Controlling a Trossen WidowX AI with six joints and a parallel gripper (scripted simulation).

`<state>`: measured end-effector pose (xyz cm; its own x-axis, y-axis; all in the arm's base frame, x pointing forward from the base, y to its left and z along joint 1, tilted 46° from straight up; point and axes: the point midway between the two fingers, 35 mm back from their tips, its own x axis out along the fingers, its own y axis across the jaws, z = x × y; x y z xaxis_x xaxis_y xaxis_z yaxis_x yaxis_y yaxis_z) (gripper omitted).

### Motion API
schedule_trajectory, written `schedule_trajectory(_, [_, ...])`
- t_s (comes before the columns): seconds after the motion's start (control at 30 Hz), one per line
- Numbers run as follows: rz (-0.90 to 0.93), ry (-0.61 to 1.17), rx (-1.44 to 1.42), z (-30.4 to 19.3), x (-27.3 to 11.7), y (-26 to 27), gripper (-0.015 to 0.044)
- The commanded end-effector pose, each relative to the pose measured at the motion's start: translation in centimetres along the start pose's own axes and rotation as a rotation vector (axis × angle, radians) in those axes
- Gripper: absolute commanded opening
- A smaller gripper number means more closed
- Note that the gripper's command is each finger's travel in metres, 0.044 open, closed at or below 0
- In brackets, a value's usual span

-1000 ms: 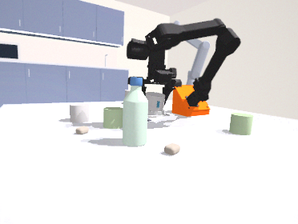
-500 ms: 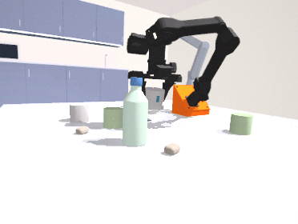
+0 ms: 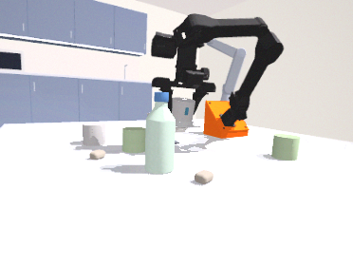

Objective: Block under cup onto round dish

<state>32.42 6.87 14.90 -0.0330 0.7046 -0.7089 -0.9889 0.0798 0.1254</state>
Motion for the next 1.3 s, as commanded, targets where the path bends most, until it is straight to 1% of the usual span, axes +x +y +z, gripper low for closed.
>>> schedule_trajectory(0.0, [-0.032, -0.013, -0.021, 0.6, -1.3, -0.4, 0.0])
schedule_trajectory(1.27, [-0.072, -0.014, 0.004, 0.5, -6.2, 0.2, 0.0])
